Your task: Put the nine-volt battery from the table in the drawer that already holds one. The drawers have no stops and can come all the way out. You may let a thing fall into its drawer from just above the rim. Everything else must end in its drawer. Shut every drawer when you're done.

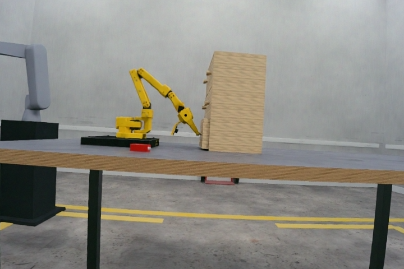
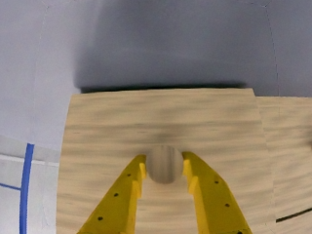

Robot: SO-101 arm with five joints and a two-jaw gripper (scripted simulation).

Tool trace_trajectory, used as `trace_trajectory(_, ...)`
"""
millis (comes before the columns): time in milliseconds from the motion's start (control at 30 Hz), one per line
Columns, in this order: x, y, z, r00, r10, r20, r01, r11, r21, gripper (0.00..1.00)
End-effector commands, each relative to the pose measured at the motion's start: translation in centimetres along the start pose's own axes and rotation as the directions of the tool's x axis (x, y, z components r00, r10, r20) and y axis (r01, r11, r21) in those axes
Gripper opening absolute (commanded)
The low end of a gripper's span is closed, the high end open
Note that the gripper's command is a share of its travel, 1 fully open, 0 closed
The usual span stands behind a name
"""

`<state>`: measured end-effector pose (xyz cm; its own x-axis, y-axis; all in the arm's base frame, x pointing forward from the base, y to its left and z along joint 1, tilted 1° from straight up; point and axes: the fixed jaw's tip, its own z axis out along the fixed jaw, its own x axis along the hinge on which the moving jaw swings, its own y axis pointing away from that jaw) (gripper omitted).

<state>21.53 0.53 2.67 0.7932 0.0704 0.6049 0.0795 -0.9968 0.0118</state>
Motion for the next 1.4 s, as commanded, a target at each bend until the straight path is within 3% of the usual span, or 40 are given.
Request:
trace_trajectory(0,-0.2,0.1,-0.3,1.0,0.012,-0.002,-0.012,1.0,-0.004,0.0)
trace_trajectory(1367,-1.4,0.1,-1.2,1.0,0.013,-0.002,-0.013,1.0,-0.005,0.0)
